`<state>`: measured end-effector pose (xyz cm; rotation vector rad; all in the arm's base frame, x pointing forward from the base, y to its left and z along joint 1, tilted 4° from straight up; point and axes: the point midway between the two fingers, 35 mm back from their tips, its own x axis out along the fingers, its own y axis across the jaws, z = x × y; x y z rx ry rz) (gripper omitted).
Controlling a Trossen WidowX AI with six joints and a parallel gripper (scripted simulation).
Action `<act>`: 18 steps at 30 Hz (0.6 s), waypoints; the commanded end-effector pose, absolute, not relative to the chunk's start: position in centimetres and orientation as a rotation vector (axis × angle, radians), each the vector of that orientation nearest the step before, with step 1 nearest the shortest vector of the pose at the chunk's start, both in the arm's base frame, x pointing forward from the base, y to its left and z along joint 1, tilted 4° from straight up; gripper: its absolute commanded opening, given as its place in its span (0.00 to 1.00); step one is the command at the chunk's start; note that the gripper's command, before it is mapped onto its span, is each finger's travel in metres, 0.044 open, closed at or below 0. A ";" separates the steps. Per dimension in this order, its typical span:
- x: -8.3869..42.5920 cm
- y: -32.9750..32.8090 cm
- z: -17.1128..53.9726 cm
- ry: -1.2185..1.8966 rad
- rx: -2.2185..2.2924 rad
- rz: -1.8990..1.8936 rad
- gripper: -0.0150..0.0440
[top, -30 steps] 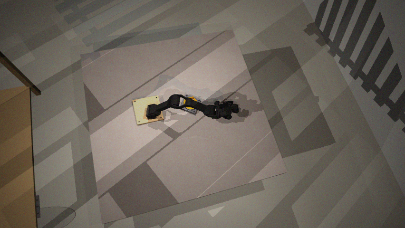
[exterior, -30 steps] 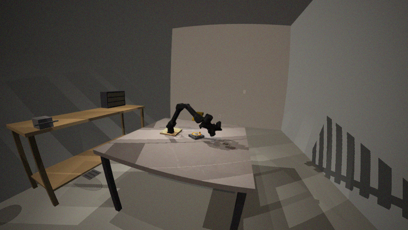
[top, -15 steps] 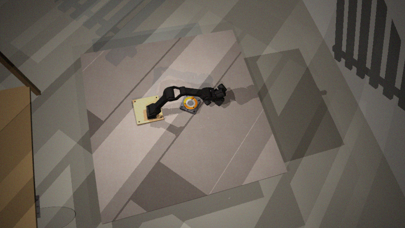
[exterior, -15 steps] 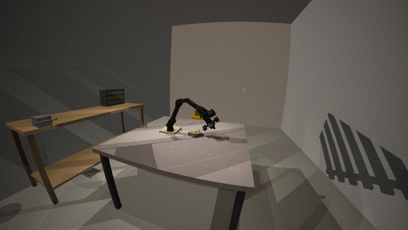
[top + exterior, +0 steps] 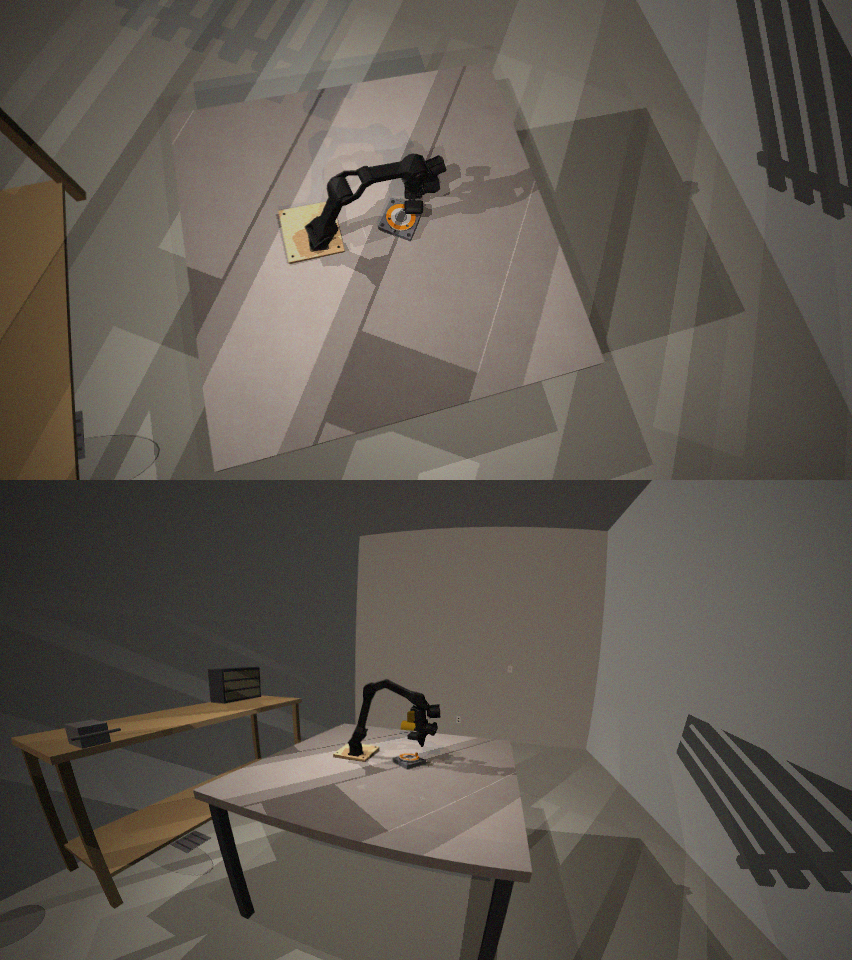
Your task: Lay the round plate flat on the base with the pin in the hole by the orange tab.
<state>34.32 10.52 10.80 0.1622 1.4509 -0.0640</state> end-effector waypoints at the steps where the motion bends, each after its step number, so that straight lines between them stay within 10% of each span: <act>1: 30.9 10.3 11.4 1.518 -0.109 0.021 0.25; 18: 30.9 10.3 8.3 1.518 -0.109 0.021 0.25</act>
